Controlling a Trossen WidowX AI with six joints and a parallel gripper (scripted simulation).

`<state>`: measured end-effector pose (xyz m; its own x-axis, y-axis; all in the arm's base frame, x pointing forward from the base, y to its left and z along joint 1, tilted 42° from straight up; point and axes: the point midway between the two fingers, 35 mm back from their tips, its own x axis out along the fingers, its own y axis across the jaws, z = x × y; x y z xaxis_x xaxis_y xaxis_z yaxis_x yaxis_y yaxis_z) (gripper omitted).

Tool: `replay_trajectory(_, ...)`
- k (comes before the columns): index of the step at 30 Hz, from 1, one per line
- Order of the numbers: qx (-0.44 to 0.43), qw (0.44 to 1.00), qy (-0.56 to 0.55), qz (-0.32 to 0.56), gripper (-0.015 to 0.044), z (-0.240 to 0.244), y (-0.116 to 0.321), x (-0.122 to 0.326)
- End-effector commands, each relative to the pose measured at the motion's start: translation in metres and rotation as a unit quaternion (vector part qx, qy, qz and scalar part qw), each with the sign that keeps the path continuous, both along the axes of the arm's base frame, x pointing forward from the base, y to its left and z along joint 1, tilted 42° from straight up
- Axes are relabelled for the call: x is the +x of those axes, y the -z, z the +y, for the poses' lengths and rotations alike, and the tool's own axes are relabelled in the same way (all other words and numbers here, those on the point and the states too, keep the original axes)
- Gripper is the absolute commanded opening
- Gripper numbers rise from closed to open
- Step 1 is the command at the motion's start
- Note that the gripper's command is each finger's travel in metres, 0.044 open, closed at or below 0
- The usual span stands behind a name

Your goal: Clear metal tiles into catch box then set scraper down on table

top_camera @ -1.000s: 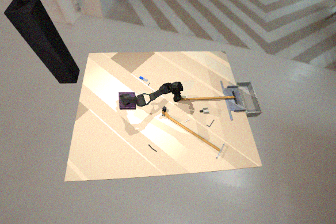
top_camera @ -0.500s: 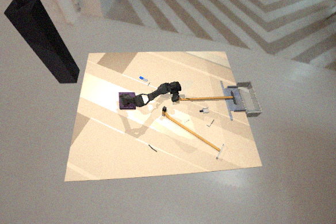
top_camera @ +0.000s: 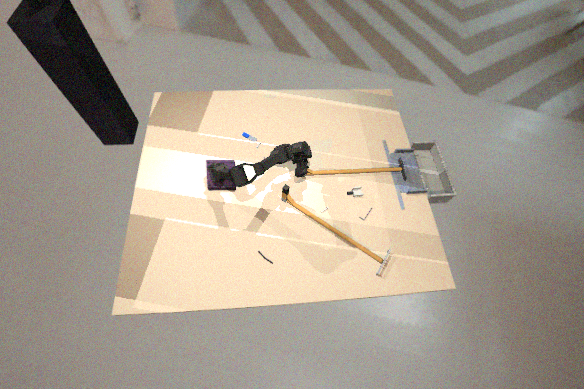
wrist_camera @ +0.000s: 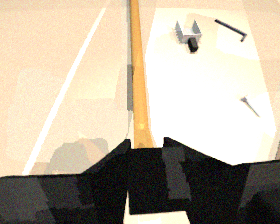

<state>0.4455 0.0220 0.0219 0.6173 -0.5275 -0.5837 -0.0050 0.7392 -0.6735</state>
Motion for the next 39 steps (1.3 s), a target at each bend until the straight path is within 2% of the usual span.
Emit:
replay_trajectory(1,0.002,1.000,-0.002,-0.011,0.0000,0.003,-0.007,-0.002)
replay_trajectory(39,0.002,1.000,-0.003,-0.011,0.0000,0.001,-0.006,-0.046)
